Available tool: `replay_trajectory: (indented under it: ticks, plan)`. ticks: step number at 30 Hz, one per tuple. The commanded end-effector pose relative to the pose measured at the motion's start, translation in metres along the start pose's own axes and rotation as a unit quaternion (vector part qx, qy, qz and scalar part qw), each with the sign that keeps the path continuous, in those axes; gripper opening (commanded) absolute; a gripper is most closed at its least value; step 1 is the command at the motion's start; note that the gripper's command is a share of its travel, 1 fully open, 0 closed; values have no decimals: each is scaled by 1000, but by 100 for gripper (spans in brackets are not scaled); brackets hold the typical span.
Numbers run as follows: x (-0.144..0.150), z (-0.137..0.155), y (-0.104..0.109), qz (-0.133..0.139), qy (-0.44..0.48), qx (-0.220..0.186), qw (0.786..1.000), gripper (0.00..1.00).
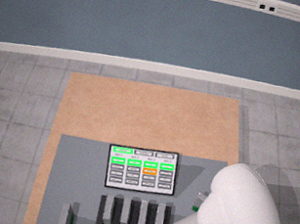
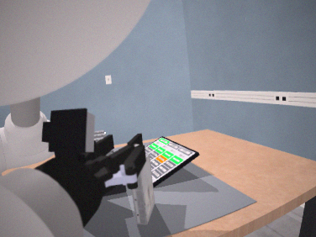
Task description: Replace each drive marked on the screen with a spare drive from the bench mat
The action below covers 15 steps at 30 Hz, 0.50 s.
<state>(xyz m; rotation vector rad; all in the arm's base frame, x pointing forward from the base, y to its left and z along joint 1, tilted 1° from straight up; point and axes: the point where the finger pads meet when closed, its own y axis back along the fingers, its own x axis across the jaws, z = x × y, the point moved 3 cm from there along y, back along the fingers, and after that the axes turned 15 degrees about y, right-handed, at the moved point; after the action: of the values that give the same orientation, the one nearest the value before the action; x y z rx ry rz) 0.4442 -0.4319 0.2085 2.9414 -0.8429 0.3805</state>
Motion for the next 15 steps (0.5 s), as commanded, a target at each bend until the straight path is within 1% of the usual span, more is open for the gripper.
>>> replay_trajectory:
  ticks: [1, 15]
  plan:
    - [2, -7, 0, 0, 1, 0, 1000, 40]
    - [4, -15, 0, 0, 1, 0, 1000, 40]
